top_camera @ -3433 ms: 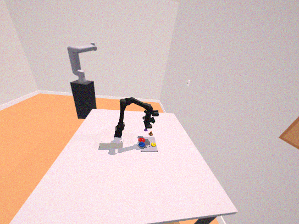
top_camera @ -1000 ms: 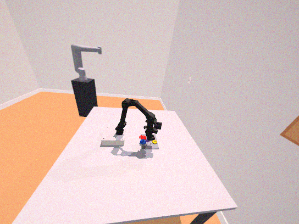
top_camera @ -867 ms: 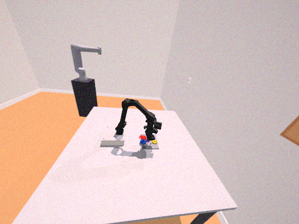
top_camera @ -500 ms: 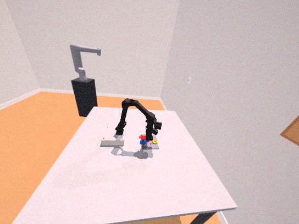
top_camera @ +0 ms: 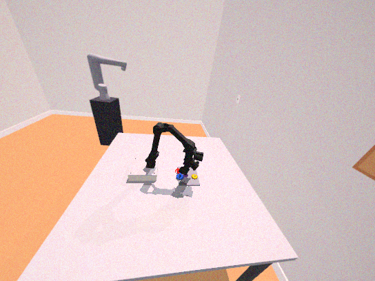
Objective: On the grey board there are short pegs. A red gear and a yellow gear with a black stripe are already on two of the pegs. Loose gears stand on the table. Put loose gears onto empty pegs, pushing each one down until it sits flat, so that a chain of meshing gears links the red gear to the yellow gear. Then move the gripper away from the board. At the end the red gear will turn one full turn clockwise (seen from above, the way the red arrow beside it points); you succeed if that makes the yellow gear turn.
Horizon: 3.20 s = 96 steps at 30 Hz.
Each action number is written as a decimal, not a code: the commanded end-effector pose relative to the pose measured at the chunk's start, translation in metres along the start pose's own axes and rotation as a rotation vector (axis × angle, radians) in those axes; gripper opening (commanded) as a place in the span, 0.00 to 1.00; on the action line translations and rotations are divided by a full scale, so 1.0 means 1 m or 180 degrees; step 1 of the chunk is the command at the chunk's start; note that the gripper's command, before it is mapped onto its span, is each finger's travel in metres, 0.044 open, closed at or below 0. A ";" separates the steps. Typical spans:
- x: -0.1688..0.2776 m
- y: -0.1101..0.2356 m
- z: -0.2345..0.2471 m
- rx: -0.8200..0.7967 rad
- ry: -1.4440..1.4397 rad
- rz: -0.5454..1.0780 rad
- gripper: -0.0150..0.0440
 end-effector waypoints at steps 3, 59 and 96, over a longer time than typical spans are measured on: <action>0.000 0.001 0.000 -0.0007 -0.0344 -0.0004 0.25; -0.001 -0.045 0.001 -0.0007 -0.0578 -0.0003 0.25; 0.000 -0.050 0.000 -0.0007 -0.1112 -0.0002 0.25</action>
Point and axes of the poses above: the point midway between the two fingers, 35 mm back from their tips, its own y axis back along the fingers, its own z axis across the jaws, x = y × z, the point moved 7 cm from there along y, back along the fingers, and after that the axes turned 14 degrees about y, right-handed, at the moved point
